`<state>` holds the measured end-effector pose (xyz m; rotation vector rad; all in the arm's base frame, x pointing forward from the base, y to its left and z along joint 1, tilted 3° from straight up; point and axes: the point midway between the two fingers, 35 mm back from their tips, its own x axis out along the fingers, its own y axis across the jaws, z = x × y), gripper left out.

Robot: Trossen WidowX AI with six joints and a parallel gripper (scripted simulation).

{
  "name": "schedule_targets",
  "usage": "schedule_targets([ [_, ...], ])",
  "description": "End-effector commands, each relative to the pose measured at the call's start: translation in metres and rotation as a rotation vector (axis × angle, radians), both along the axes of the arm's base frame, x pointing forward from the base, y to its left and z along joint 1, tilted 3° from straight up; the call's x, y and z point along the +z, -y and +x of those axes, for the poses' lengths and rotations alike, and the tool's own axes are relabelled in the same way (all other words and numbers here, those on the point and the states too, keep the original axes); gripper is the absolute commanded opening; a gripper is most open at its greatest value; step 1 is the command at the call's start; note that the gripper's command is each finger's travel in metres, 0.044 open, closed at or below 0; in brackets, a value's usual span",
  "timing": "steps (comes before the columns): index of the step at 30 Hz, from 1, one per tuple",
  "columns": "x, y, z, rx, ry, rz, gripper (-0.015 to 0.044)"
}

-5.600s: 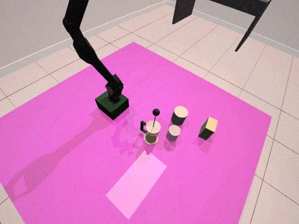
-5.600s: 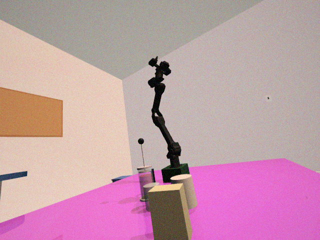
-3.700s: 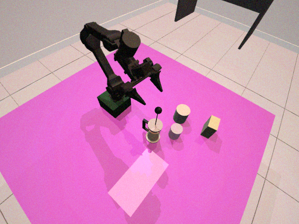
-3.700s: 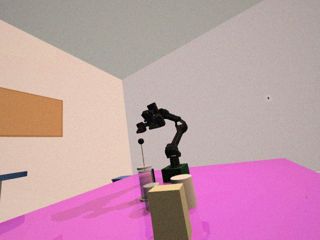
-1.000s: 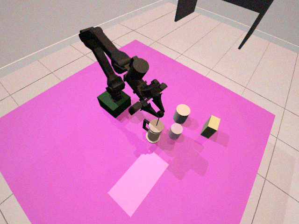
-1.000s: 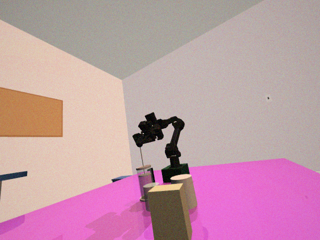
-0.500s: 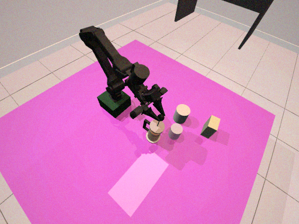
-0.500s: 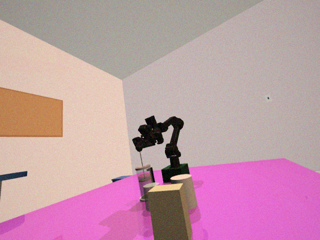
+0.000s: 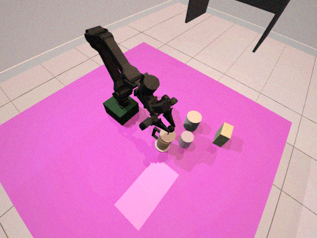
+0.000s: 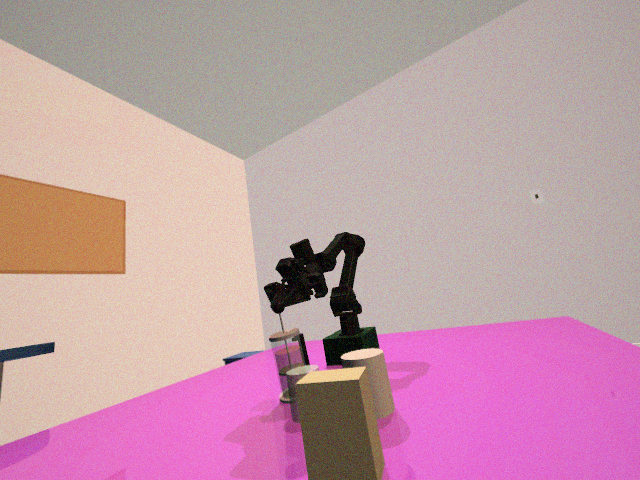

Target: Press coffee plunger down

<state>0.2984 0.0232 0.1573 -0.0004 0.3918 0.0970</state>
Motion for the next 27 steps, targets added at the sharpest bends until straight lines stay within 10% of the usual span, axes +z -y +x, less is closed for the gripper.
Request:
schedule_targets([
  [1,-0.027,0.0,-0.004,-0.004,-0.066,0.002,0.0124],
  [27,-0.031,-0.003,0.015,-0.004,-0.065,0.002,0.0124],
])
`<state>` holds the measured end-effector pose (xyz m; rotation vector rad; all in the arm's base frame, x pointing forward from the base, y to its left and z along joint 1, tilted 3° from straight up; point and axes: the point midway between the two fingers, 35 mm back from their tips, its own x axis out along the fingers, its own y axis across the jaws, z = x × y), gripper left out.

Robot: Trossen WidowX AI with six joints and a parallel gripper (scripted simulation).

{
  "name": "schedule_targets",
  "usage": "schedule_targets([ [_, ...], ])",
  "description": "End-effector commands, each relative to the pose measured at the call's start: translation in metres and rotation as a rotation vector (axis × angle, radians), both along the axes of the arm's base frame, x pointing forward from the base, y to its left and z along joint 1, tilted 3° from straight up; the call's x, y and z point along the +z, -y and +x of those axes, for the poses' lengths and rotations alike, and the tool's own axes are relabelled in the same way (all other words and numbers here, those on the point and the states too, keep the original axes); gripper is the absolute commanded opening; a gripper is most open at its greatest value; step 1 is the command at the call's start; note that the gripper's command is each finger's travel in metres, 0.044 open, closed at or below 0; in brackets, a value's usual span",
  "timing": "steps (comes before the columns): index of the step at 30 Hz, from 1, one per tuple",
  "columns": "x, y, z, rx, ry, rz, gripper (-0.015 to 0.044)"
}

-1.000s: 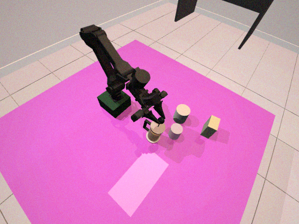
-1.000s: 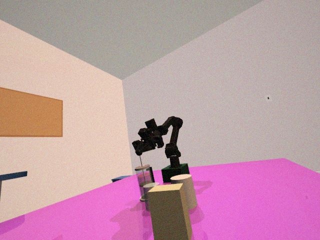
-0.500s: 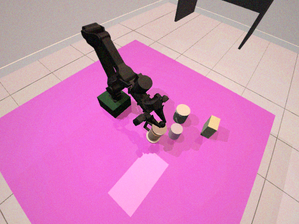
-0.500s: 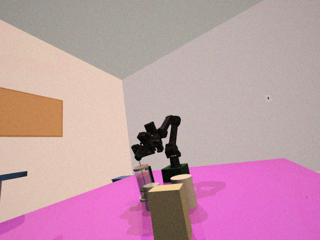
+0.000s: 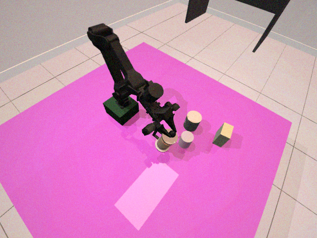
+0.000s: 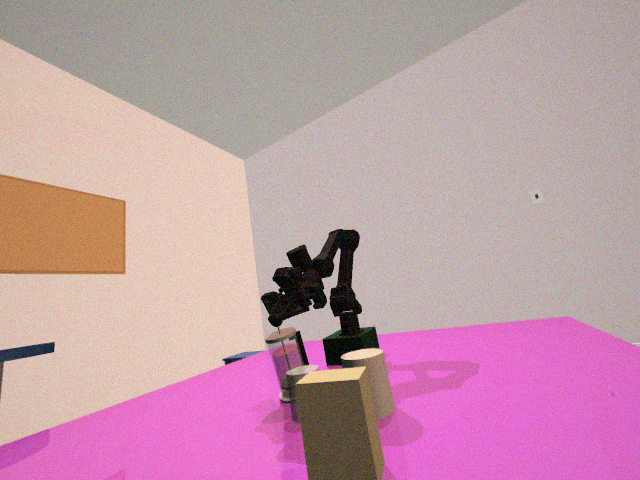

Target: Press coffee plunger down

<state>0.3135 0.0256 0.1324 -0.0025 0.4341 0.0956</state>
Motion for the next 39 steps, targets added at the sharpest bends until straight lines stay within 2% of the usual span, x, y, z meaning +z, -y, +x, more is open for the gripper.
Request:
schedule_targets([
  [1,-0.006,-0.0002,0.0004,-0.003,-0.022,0.006,0.0124],
  [26,-0.001,-0.0002,0.0034,0.0,-0.007,0.001,0.0124],
  [38,-0.001,-0.0002,0.0034,0.0,-0.007,0.001,0.0439],
  [39,-0.001,-0.0002,0.0034,0.0,-0.007,0.001,0.044],
])
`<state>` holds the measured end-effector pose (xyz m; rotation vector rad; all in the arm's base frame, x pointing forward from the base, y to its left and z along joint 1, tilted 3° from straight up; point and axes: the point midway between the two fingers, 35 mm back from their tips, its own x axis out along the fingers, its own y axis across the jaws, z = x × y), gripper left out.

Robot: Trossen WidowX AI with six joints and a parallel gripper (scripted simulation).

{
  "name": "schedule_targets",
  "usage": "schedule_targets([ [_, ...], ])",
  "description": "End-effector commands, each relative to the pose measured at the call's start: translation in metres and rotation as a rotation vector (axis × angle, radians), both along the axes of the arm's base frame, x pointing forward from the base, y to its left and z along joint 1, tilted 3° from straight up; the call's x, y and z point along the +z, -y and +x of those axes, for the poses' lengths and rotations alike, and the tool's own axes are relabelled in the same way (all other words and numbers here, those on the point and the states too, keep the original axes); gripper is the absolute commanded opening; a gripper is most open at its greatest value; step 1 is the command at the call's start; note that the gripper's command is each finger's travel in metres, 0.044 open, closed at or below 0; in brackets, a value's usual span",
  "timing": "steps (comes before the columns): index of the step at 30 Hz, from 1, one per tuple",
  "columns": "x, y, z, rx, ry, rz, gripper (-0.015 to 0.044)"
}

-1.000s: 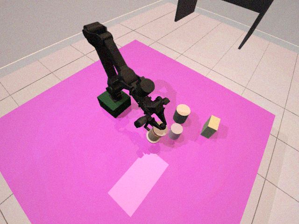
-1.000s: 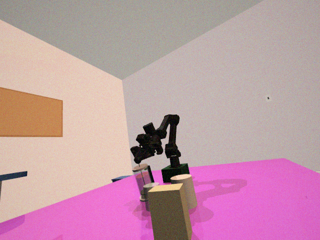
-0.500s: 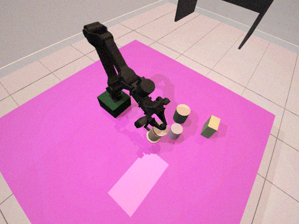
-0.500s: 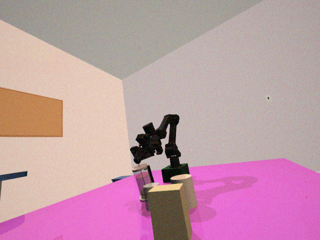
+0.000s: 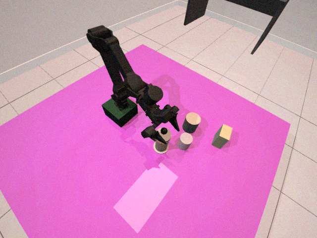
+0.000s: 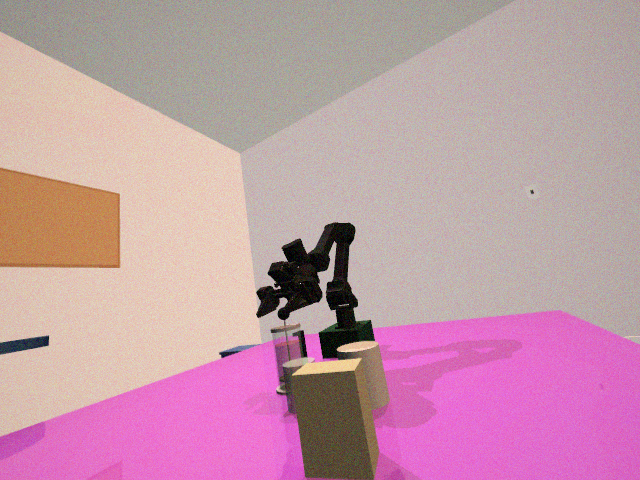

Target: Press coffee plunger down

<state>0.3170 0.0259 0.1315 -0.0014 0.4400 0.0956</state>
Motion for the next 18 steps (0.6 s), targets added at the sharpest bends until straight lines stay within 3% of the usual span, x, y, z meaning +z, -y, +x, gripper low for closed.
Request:
schedule_targets([
  [1,0.0,0.0,0.0,0.0,-0.001,0.0,0.044],
  [5,0.01,0.001,-0.003,-0.001,-0.003,0.0,0.044],
  [13,0.074,0.007,-0.045,-0.003,-0.018,0.005,0.044],
  [18,0.073,0.007,-0.046,-0.003,-0.019,0.005,0.044],
])
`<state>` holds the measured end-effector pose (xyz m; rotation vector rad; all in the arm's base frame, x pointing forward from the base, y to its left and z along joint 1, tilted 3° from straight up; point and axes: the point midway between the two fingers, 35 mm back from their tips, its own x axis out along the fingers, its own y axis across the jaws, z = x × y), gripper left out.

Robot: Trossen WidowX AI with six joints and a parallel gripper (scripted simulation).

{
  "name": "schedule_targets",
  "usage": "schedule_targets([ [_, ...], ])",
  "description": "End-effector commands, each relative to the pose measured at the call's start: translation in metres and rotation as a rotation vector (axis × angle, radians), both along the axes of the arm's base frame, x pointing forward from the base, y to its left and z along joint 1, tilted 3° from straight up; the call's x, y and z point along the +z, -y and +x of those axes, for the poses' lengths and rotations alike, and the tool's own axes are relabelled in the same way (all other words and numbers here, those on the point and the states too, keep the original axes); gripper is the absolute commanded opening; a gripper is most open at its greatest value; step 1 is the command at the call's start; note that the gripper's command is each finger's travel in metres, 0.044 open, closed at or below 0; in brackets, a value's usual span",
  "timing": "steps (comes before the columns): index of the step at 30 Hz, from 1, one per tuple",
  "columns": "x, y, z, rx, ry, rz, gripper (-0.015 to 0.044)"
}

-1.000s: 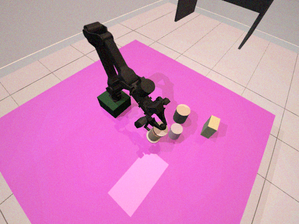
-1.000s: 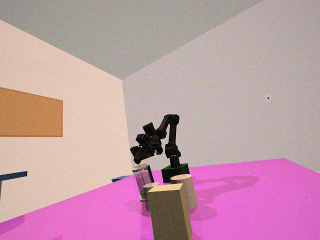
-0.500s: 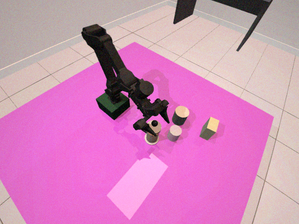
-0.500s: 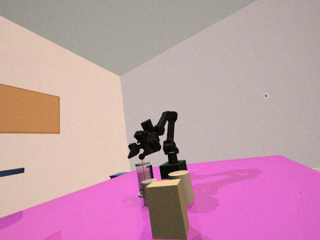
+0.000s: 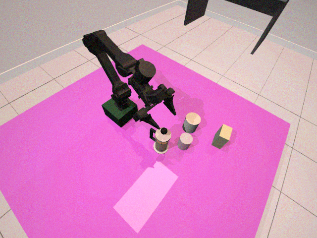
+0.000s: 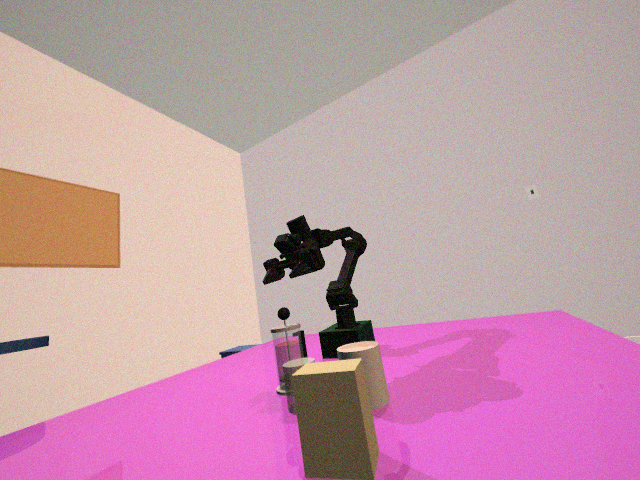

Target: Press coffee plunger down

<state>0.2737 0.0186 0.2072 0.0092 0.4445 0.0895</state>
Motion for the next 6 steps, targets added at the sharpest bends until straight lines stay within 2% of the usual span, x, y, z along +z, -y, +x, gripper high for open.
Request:
schedule_targets([
  [1,-0.003,-0.0001,-0.0028,0.005,-0.014,-0.004,0.044],
  [6,-0.003,-0.0001,-0.0028,0.005,-0.014,-0.004,0.044],
])
